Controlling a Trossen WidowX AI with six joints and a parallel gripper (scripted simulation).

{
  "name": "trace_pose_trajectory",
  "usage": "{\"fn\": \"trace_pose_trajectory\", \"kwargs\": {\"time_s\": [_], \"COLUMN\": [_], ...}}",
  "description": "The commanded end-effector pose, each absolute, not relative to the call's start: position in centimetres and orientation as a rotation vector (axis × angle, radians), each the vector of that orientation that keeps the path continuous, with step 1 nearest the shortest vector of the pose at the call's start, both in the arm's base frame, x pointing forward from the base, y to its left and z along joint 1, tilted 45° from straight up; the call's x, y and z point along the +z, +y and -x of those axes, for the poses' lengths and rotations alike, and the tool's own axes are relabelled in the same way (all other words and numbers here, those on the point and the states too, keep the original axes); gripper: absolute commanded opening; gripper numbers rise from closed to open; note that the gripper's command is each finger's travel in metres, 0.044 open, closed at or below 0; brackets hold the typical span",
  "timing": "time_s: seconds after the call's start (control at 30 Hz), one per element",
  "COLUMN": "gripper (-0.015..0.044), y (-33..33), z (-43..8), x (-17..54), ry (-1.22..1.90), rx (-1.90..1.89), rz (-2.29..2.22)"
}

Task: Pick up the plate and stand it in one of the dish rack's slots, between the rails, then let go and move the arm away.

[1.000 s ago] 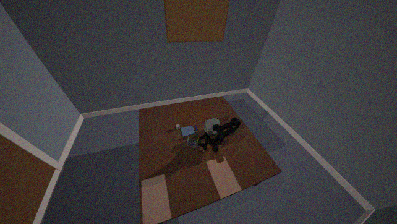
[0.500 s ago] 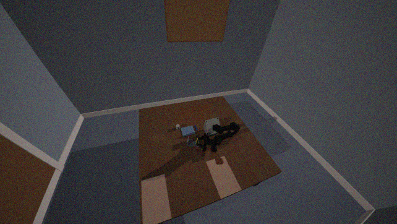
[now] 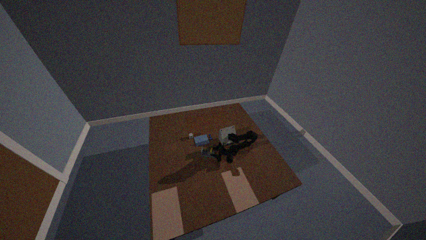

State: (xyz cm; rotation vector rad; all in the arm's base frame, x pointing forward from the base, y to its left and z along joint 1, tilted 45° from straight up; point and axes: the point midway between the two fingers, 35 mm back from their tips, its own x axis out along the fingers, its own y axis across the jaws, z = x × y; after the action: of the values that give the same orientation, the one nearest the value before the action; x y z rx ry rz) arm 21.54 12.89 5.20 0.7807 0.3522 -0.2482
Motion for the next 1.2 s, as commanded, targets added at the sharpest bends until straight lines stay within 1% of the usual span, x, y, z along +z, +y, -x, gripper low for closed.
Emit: {"fn": "trace_pose_trajectory", "kwargs": {"time_s": [0.0, 0.3, 0.67, 0.97, 1.17], "gripper": [0.0158, 0.0394, 0.0400, 0.0400, 0.0400], "y": [12.9, 12.9, 12.3, 7.7, 4.7], "z": [-21.5, -21.5, -22.0, -23.9, -24.1], "x": [5.2, 5.2, 5.9, 11.0, 13.7], "ry": [0.352, 0.352, 0.361, 0.374, 0.341], "rx": [-0.248, -0.248, -0.256, -0.261, -0.241], "rz": [-0.781, -0.781, -0.782, -0.781, -0.762]}}
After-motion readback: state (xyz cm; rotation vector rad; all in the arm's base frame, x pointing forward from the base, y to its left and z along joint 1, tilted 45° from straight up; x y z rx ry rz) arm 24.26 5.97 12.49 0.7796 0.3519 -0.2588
